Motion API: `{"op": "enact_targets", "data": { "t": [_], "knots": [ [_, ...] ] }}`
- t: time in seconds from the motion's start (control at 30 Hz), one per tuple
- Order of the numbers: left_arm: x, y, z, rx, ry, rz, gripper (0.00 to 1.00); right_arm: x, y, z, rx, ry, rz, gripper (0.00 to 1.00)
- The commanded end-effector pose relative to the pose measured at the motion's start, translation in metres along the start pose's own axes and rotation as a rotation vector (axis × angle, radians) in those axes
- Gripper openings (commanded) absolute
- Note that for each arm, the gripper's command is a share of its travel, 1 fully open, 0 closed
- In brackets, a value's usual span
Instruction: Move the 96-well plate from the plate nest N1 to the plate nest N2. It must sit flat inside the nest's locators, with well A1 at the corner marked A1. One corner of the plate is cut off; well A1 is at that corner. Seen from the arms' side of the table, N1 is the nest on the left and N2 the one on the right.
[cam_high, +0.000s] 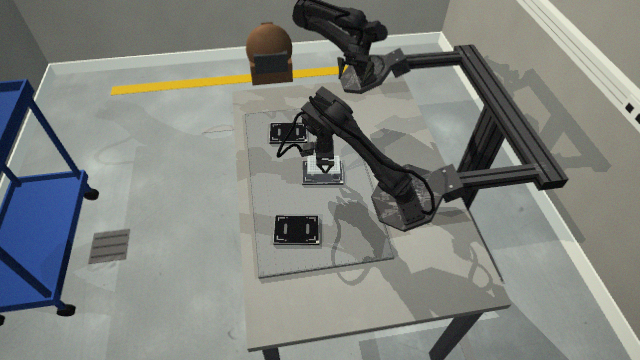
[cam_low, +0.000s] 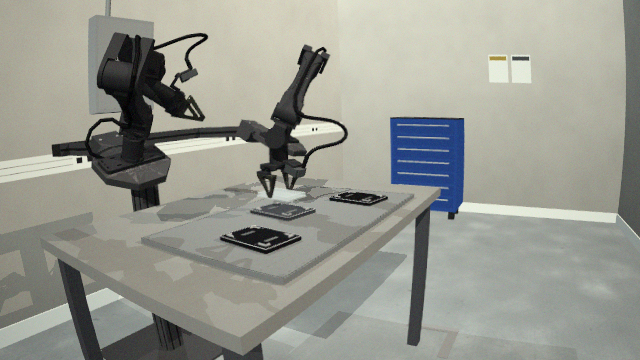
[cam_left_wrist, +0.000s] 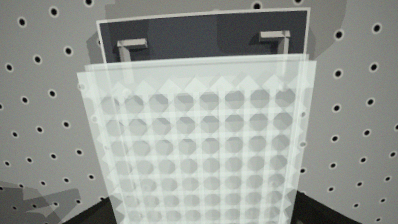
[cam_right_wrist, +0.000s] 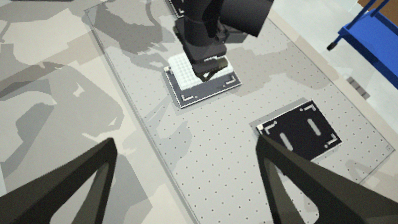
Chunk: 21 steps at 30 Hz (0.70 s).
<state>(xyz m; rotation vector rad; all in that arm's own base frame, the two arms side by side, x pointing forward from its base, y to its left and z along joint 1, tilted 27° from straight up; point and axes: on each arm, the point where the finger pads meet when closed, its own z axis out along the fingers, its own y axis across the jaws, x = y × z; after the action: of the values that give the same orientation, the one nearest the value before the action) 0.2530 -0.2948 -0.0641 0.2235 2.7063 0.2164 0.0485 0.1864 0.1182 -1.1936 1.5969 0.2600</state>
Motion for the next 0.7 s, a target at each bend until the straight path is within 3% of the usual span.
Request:
{"op": "enact_targets", "data": {
  "t": [0.0, 0.67],
  "knots": [
    [-0.017, -0.02, -0.012, 0.072, -0.062, -0.011, 0.8, -0.013, 0.0, -0.004, 0.005, -0.028, 0.014, 1.0],
    [-0.01, -0.009, 0.01, 0.035, -0.036, -0.002, 0.8, -0.013, 0.0, -0.004, 0.005, -0.028, 0.014, 1.0]
  ]
}}
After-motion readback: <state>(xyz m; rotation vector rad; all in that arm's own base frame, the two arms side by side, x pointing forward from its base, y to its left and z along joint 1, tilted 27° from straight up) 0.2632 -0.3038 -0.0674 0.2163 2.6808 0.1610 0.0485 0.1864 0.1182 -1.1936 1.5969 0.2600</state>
